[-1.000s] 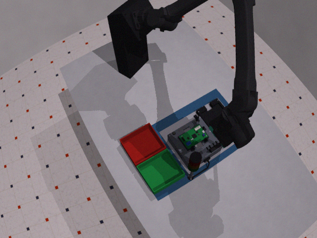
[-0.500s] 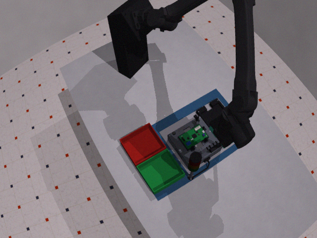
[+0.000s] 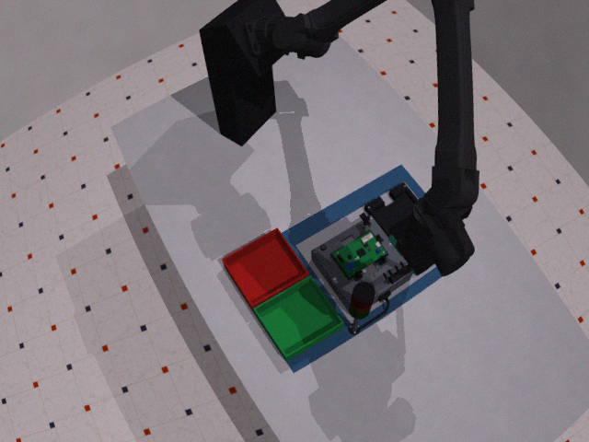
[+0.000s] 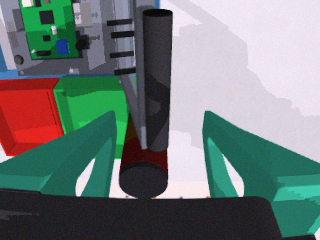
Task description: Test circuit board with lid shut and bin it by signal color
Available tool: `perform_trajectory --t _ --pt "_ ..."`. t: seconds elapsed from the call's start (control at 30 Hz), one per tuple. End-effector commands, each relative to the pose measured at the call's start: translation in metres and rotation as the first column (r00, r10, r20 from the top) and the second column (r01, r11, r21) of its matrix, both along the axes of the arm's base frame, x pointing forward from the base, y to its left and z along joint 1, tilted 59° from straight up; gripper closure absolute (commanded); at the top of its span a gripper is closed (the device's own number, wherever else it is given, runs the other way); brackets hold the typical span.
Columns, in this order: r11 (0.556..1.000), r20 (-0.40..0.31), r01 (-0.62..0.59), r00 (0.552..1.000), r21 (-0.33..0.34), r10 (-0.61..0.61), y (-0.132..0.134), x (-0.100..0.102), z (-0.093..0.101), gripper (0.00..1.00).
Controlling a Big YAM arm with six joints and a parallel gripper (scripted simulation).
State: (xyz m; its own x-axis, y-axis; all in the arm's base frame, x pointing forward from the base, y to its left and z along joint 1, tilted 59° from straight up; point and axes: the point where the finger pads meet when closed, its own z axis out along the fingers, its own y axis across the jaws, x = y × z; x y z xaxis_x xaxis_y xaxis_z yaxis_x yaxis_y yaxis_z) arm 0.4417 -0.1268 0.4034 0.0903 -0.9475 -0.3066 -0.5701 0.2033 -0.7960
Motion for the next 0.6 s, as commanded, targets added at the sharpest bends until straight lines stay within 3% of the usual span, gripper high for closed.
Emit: perform_trajectory --t 0.0,0.13,0.17,0.23,0.47,0.57 --pt "1.000 0.000 -0.010 1.000 0.009 0.010 0.007 0.008 -0.004 0.52" --pt "1.000 0.000 -0.010 1.000 0.009 0.010 0.008 0.011 -0.006 0.52" --pt "1.000 0.031 -0.010 0.999 -0.007 0.011 0.013 0.004 0.008 0.52" --pt "1.000 0.004 -0.010 1.000 0.007 0.010 0.010 0.017 -0.008 0.52" --pt "1.000 0.000 -0.010 1.000 0.009 0.010 0.016 0.032 -0.020 0.52" --pt "1.000 0.036 -0.010 0.999 -0.007 0.011 0.021 0.029 -0.003 0.52"
